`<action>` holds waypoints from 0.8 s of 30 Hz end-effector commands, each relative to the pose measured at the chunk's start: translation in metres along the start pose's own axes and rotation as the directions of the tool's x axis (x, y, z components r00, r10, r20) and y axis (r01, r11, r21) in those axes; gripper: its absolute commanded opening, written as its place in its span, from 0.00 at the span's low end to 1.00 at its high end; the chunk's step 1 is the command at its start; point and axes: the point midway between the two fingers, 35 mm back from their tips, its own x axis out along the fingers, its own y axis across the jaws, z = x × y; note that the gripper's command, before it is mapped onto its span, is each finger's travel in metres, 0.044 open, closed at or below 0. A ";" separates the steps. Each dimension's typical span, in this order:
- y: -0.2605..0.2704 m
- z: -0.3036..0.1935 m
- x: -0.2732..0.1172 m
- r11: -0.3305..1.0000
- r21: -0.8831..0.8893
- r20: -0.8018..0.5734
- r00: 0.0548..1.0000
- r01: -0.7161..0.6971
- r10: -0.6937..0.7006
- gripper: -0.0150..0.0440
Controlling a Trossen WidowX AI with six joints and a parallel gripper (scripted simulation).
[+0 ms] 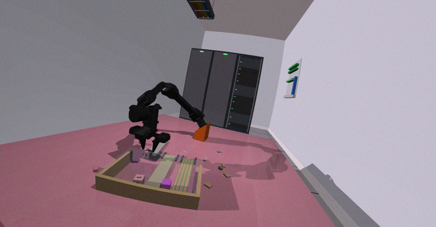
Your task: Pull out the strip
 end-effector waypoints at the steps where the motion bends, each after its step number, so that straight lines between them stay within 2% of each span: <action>1: 0.000 0.000 0.007 1.000 -0.005 0.000 1.000 0.004 -0.004 0.68; 16: 0.000 -0.001 0.027 1.000 -0.005 0.000 1.000 0.006 -0.006 0.68; 20: -0.001 -0.001 0.025 1.000 0.000 -0.002 1.000 0.002 -0.002 0.50; 24: -0.001 -0.001 0.025 1.000 0.000 -0.002 1.000 0.002 -0.002 0.45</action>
